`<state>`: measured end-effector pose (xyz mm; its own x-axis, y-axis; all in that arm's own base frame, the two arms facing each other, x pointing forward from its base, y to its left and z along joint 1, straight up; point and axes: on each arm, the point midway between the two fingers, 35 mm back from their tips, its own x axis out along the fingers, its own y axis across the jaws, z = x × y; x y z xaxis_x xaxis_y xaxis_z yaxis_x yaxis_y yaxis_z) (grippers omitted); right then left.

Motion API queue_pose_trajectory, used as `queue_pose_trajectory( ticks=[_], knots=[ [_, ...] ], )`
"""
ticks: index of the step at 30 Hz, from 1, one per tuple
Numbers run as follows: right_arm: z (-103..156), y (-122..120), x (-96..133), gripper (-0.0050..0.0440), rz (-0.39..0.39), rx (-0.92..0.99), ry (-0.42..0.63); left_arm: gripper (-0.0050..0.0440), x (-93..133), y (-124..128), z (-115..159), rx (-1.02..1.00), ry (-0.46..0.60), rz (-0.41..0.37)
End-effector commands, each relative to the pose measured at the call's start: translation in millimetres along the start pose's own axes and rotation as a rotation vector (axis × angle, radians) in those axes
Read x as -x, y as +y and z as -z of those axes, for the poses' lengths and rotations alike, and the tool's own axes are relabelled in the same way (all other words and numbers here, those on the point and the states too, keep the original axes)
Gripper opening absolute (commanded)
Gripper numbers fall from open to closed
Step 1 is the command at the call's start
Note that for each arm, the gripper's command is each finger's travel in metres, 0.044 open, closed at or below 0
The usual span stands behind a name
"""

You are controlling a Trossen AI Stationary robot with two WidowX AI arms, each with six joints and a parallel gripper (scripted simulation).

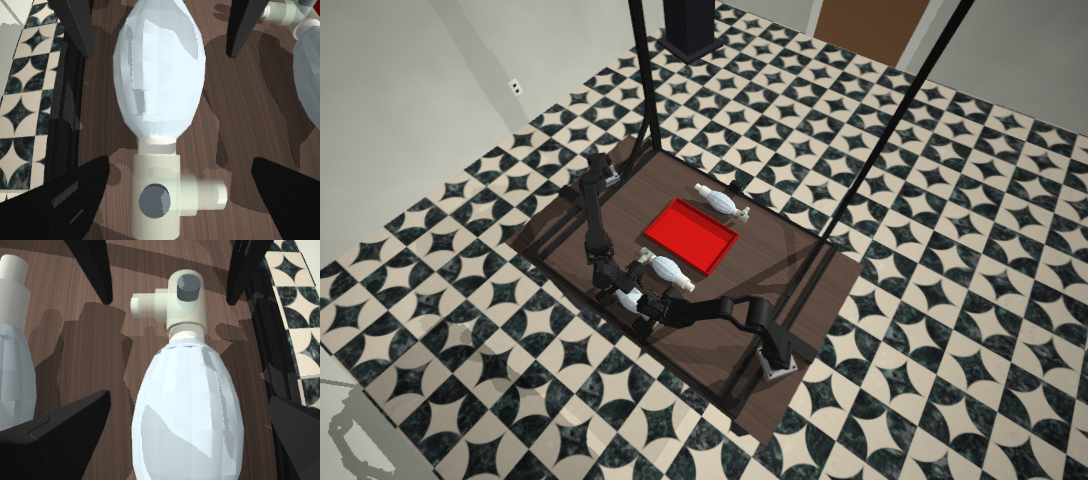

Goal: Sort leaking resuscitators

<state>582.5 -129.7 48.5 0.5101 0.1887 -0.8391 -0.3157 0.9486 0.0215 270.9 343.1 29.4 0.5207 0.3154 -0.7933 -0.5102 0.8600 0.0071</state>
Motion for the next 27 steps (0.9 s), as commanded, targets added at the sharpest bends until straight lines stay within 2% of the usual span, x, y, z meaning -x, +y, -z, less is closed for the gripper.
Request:
queue_pose_trajectory(
  ticks=[1, 2, 3, 27],
  knots=[
    [0.8, -0.4, -2.6, 0.0440, 0.000, -0.002, 0.001, 0.0409, -1.8, -0.4, 3.4, 0.001, 0.007, 0.002],
    [0.8, -0.4, -2.6, 0.0440, 0.000, -0.002, 0.001, 0.0409, -1.8, -0.4, 3.4, 0.001, 0.007, 0.002],
    [23.0, -0.9, -35.9, 0.0440, -0.001, 0.000, 0.001, 0.0409, -41.7, -1.3, 33.5, 0.000, 0.001, 0.000],
    [22.6, -1.0, -36.3, 0.0440, 0.003, 0.003, -0.007, 0.0409, -41.3, -1.5, 34.3, -0.002, 0.009, 0.003]
  ],
)
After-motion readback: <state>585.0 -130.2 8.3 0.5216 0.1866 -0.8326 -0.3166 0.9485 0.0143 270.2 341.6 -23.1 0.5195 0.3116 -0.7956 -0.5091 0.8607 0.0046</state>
